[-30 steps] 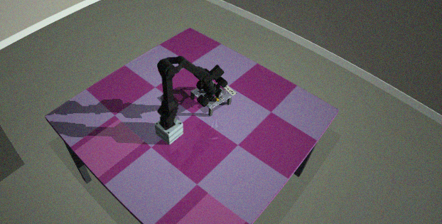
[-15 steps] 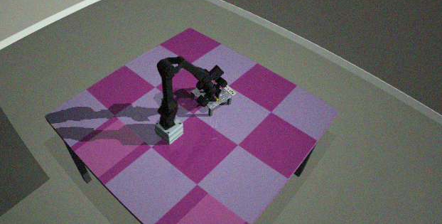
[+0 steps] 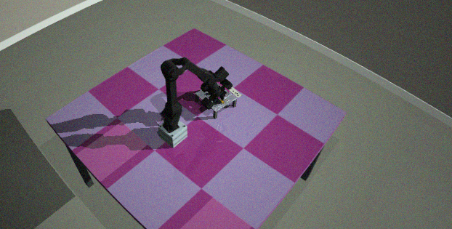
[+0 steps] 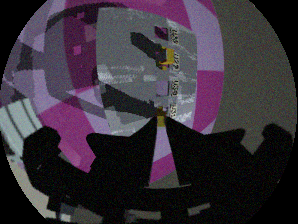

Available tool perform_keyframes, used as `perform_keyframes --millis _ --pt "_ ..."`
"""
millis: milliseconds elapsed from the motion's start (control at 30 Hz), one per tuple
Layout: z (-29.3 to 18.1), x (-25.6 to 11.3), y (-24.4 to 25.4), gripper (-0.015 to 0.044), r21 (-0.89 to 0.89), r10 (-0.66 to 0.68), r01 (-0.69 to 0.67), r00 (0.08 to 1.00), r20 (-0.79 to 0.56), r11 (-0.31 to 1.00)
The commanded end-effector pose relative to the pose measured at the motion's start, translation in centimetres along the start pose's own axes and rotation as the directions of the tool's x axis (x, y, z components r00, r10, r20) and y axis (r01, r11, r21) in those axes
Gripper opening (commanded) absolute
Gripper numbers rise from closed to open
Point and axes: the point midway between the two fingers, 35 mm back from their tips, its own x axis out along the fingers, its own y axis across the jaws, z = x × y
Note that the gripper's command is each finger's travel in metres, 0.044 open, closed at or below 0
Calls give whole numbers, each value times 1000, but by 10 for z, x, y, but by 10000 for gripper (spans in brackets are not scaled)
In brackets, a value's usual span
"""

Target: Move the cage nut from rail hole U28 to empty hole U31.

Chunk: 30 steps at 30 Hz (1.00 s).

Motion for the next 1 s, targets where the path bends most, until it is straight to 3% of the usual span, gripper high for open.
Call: perform_keyframes --millis 0,967 --pt "1 0 -1 35 1 -3 3 1000 4 1000" --pt "1 -1 -4 35 0 24 -24 1000 4 1000"
